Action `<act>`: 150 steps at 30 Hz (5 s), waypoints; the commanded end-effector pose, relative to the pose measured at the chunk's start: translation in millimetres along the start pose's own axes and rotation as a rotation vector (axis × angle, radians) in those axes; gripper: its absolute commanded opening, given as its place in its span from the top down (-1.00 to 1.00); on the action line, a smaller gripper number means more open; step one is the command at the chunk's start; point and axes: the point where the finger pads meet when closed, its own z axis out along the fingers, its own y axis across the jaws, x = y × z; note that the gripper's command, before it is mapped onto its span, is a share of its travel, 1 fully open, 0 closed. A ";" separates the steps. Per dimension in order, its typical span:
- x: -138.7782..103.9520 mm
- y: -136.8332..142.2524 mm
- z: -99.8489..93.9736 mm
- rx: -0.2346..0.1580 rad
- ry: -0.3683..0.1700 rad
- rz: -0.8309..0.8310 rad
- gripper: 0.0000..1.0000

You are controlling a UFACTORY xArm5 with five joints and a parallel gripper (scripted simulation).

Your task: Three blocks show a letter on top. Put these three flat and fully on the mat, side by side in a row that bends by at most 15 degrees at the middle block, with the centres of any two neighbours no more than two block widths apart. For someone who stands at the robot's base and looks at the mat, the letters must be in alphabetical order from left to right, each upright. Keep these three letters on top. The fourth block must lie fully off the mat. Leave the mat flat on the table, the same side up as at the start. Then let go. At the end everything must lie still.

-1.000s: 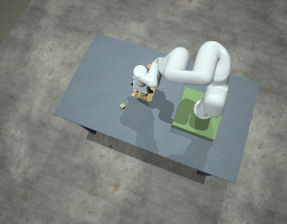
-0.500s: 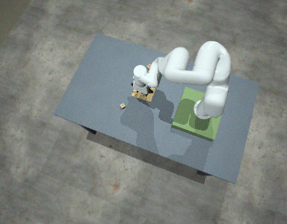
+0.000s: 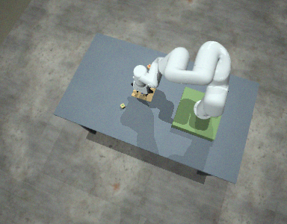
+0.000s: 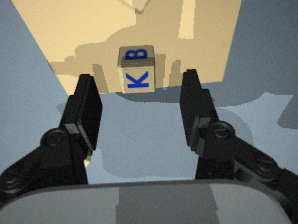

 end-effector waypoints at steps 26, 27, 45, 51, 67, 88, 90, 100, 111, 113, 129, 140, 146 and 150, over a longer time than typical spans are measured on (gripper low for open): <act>-0.1 -1.3 -1.0 0.003 0.000 0.000 -0.26; -0.1 -1.3 -1.0 0.003 0.000 0.000 -0.26; -0.1 -1.3 -1.0 0.003 0.000 0.000 -0.26; -0.1 -1.3 -1.0 0.003 0.000 0.000 -0.26; -0.1 -1.3 -1.0 0.003 0.000 0.000 -0.26; -0.1 -1.3 1.6 0.003 0.000 0.000 -0.26; -0.1 -1.2 3.9 0.003 0.000 0.000 -0.26; 0.0 -1.1 17.6 0.003 0.000 0.000 -0.26; -0.1 -1.2 28.3 0.003 0.000 0.000 -0.26; -0.1 -1.2 28.4 0.003 0.000 0.000 -0.26; -0.1 -1.2 28.4 0.003 0.000 0.000 -0.26; -0.1 -1.2 28.4 0.003 0.000 0.000 -0.26; -0.1 -1.2 28.4 0.003 0.000 0.000 -0.26; -0.1 -1.2 28.4 0.003 0.000 0.000 0.16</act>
